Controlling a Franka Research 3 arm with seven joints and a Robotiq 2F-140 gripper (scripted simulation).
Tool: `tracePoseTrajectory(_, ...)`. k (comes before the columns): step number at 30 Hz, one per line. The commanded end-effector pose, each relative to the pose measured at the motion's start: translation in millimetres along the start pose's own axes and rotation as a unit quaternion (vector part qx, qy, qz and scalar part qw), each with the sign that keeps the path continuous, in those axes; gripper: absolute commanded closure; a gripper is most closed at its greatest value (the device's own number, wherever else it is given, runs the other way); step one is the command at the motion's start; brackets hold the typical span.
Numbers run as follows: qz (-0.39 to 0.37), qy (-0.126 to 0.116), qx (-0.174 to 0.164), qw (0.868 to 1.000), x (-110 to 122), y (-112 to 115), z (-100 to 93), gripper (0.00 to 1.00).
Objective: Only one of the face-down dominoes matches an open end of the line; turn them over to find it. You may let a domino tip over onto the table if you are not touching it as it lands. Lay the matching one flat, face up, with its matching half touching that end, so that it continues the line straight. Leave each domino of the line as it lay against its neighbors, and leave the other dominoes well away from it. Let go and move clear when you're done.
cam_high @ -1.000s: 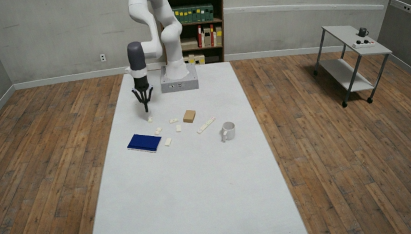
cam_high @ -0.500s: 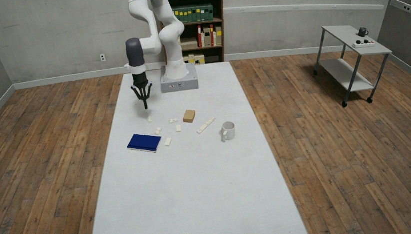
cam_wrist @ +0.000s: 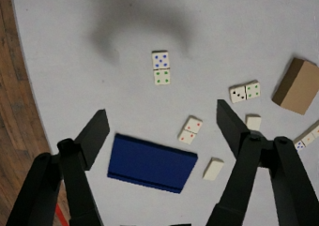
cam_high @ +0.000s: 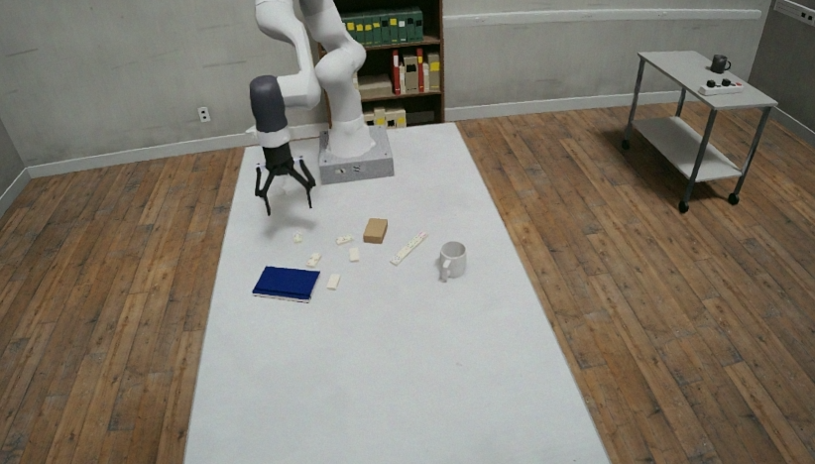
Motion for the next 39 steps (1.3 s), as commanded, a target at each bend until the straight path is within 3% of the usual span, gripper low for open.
tracePoseTrajectory(1,-0.005,0.0,0.002,1.0,0.9,-1.0,0.3,0.0)
tracePoseTrajectory(21,-0.001,0.0,0.0,1.0,0.0,-0.3,0.5,0.0)
tracePoseTrajectory(27,0.002,0.0,0.002,1.0,1.0,-24.1,43.8,0.0)
tracePoseTrajectory(29,0.002,0.0,0.002,1.0,1.2,-26.2,47.1,0.0)
tracePoseTrajectory(30,0.002,0.0,0.002,1.0,1.2,-26.2,47.1,0.67)
tracePoseTrajectory(39,0.002,0.0,0.002,1.0,1.2,-26.2,47.1,0.67)
Point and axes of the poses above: the point where the finger pads meet when closed, its own z axis out along the fingers, its own x axis across the jaws, y = z × x, the point moved 3 cm from there along -z, back along the fingers, and after that the axes turned 1 degree about z, right-handed, at the moved point
